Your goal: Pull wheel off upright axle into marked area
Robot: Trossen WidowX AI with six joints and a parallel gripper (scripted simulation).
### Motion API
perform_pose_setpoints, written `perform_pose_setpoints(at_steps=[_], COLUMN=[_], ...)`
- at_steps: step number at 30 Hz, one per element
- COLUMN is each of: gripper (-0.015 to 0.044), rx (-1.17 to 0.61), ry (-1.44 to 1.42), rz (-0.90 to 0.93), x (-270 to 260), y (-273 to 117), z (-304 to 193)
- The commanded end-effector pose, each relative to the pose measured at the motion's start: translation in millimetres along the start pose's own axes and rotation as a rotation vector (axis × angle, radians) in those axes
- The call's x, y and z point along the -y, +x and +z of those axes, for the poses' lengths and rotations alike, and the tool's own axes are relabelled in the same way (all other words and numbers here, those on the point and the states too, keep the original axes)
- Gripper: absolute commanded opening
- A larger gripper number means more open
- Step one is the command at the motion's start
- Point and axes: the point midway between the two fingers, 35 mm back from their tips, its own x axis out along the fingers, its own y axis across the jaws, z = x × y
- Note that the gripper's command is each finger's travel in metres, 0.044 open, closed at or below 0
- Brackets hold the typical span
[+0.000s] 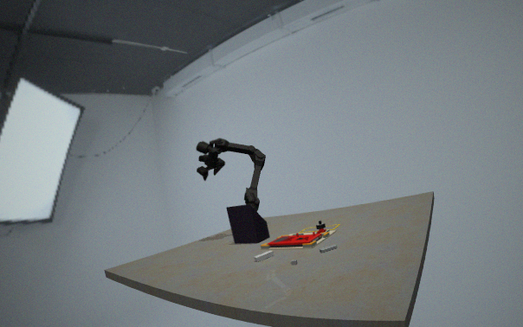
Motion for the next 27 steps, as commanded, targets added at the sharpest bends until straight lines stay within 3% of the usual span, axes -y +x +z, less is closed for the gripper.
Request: perform_pose_setpoints(at_steps=[1, 4, 10, 16, 27], gripper=[0.0374, 0.0300, 0.0300, 0.0300, 0.0300], rx=[0.001, 0.020, 0.116, 0.223, 0.303], ry=[-0.007, -0.083, -0.118, -0.225, -0.431], rz=[0.005, 0.080, 0.341, 0.470, 0.808], x=[-1, -17, -89, -122, -193], y=[0, -12, -79, -139, -258], z=[0, -1, 1, -10, -80])
